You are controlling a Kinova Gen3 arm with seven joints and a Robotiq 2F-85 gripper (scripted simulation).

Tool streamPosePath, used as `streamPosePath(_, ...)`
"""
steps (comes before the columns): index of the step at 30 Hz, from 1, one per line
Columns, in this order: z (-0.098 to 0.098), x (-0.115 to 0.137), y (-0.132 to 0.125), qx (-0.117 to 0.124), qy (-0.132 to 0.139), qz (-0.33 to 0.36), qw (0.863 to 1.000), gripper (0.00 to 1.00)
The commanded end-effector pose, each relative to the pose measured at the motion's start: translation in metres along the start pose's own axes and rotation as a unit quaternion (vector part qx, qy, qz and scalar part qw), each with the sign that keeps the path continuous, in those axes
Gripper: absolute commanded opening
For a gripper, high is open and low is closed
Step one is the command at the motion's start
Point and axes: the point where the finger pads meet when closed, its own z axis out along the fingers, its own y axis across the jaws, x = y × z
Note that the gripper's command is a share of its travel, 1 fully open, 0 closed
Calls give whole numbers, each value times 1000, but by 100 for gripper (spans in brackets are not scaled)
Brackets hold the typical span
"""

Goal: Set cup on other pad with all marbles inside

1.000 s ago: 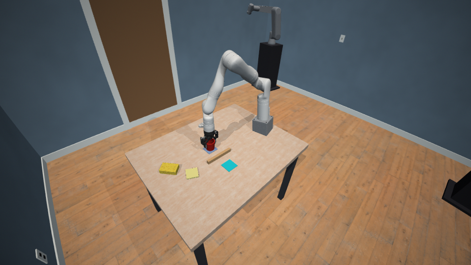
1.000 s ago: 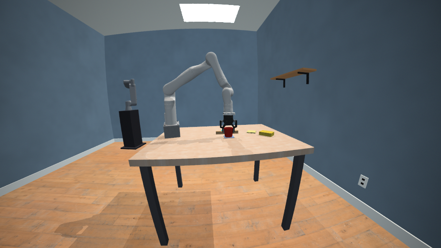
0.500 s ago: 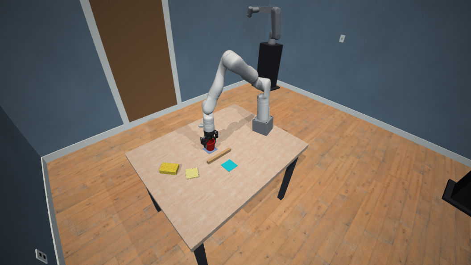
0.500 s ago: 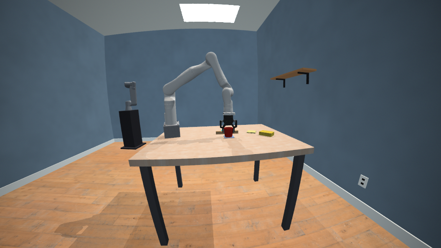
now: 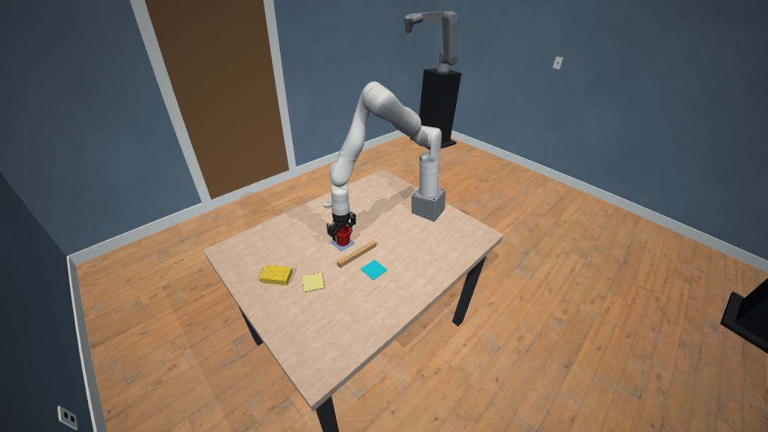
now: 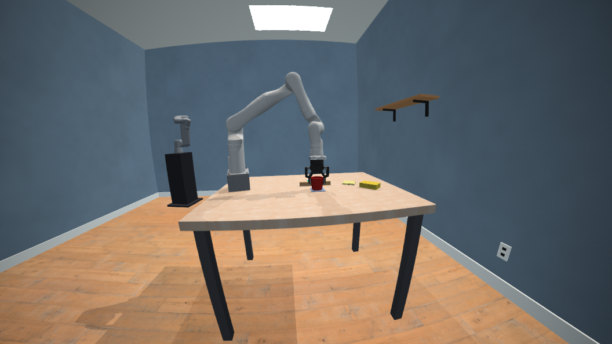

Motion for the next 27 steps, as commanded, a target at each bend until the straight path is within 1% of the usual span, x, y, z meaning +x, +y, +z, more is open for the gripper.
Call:
streamPosePath(1,-2,0,-1,1,0,0,1000,83)
streamPosePath(3,-2,0,-1,1,0,0,1000,83)
streamPosePath(7,-9,0,-1,1,0,0,1000,83)
streamPosePath(18,-39,0,-1,1,0,0,1000,83)
streamPosePath(27,-47,0,-1,1,0,0,1000,83)
